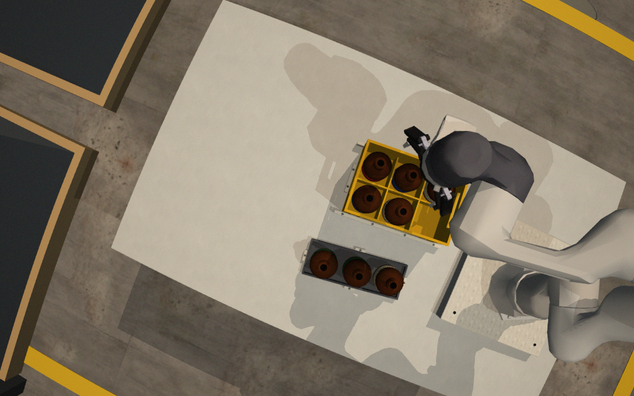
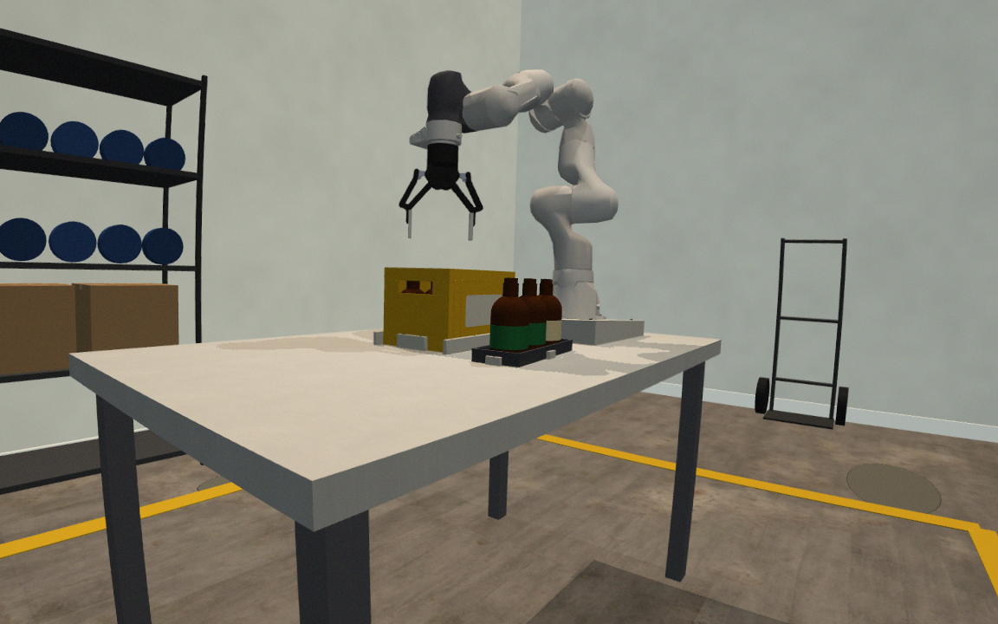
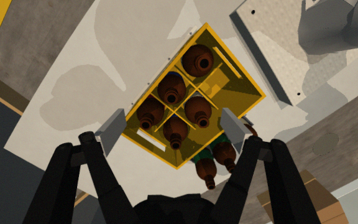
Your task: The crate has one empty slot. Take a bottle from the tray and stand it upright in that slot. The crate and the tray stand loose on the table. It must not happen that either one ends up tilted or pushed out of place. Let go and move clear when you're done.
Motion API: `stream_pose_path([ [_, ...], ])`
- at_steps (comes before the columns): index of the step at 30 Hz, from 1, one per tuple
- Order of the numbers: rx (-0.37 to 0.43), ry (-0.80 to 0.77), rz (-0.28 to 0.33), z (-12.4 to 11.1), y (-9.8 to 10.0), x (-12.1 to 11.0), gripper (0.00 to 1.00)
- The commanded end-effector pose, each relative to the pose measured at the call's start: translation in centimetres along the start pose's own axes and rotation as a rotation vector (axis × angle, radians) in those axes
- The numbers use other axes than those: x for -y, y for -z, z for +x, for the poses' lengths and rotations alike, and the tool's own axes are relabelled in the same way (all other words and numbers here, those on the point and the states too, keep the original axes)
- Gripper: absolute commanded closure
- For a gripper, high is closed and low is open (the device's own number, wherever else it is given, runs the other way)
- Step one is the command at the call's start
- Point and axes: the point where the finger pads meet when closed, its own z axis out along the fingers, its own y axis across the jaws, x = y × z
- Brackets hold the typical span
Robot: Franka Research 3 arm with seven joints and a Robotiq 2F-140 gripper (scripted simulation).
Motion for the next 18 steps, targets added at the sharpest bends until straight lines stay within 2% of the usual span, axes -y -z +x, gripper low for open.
stream_pose_path([
  [1,0.003,0.049,0.003,-0.05,0.01,0.10,0.00],
  [16,0.003,0.049,0.003,-0.05,0.01,0.10,0.00],
  [17,0.003,0.049,0.003,-0.05,0.01,0.10,1.00],
  [18,0.003,0.049,0.003,-0.05,0.01,0.10,1.00],
])
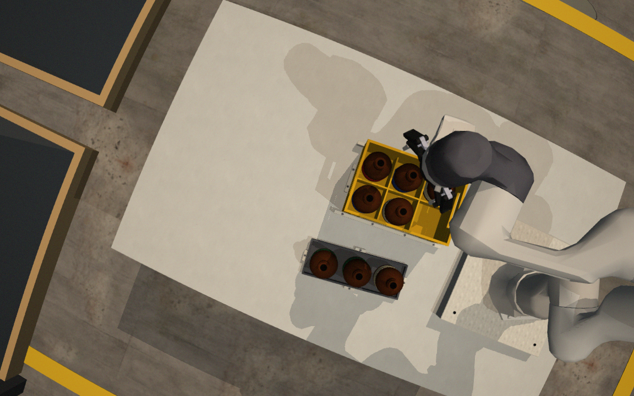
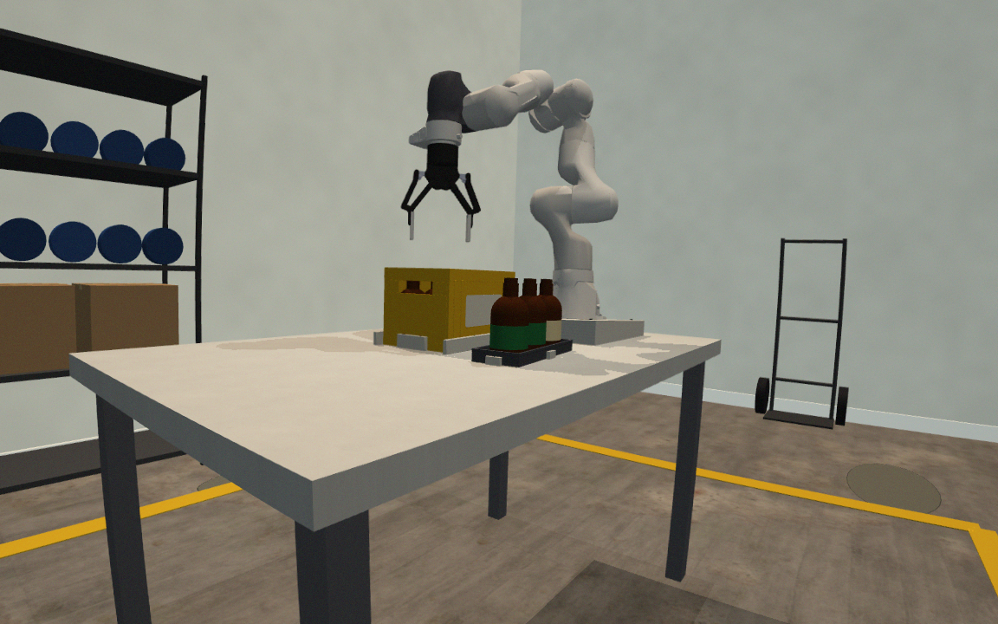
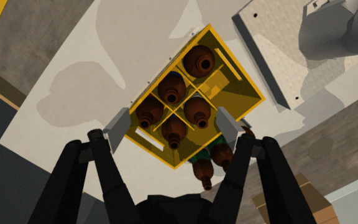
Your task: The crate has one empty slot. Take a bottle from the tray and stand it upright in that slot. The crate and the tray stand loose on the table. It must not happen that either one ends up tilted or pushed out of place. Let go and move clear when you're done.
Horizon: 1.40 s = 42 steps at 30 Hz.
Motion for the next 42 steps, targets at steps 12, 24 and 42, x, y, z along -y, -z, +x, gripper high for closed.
stream_pose_path([
  [12,0.002,0.012,0.003,0.0,0.0,0.1,1.00],
  [24,0.002,0.012,0.003,0.0,0.0,0.1,1.00],
  [42,0.004,0.064,0.003,-13.0,0.4,-8.5,1.00],
])
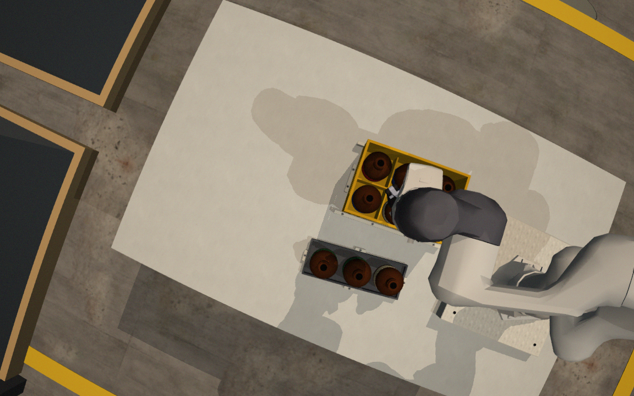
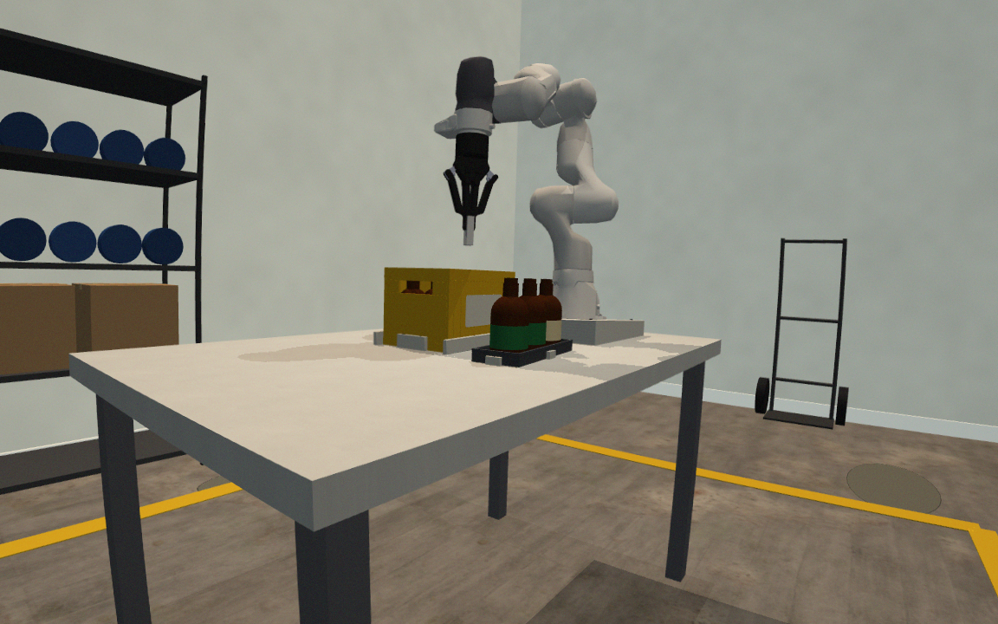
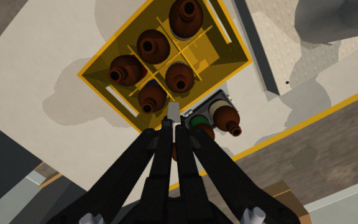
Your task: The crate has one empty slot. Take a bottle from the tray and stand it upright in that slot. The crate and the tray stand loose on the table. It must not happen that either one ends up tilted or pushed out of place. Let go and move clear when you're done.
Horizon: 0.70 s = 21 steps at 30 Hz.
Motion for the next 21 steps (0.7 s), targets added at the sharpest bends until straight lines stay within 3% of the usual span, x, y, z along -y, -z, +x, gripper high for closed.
stream_pose_path([
  [1,0.003,-0.065,-0.006,-6.0,-0.2,-3.5,1.00],
  [2,0.003,-0.065,-0.006,-7.7,-0.2,-4.5,0.62],
  [7,0.003,-0.065,-0.006,-15.1,-0.5,-8.9,0.62],
  [21,0.003,-0.065,-0.006,-15.1,-0.5,-8.9,0.62],
])
